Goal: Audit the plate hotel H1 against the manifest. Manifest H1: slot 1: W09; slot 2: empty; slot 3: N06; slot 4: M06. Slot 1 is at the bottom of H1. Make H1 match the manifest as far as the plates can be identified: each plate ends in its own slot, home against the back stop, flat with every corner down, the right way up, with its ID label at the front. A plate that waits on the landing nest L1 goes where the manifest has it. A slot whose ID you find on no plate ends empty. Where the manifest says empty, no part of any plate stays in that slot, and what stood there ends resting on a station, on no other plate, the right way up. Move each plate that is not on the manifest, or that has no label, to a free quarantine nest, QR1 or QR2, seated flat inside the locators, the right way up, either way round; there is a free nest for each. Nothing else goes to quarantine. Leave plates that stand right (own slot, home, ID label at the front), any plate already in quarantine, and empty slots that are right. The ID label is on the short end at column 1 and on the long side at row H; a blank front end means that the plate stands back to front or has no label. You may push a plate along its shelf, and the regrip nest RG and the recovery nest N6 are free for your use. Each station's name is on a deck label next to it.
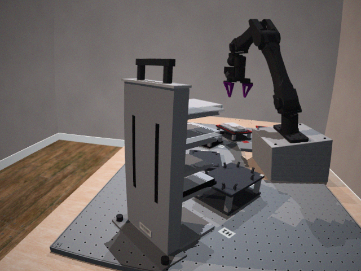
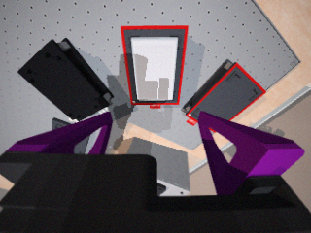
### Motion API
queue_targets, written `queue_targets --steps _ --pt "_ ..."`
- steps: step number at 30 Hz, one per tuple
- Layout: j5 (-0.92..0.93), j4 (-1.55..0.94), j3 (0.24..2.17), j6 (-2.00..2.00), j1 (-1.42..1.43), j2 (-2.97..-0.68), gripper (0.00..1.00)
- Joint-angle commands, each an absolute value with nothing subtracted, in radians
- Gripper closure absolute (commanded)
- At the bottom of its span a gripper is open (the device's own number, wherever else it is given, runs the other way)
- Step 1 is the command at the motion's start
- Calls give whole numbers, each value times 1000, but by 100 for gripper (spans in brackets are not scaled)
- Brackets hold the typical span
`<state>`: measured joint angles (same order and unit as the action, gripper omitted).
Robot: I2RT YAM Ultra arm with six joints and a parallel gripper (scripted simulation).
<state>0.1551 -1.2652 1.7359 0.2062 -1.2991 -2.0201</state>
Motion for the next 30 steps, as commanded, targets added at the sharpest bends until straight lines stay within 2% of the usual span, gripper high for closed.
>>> queue_targets --steps 1,12,30 --pt "156 -1308 1777 214 -1304 -1994 0" --pt "156 -1393 1863 222 -1313 -1997 0" --pt "152 -1367 1776 107 -1199 -1918 0"
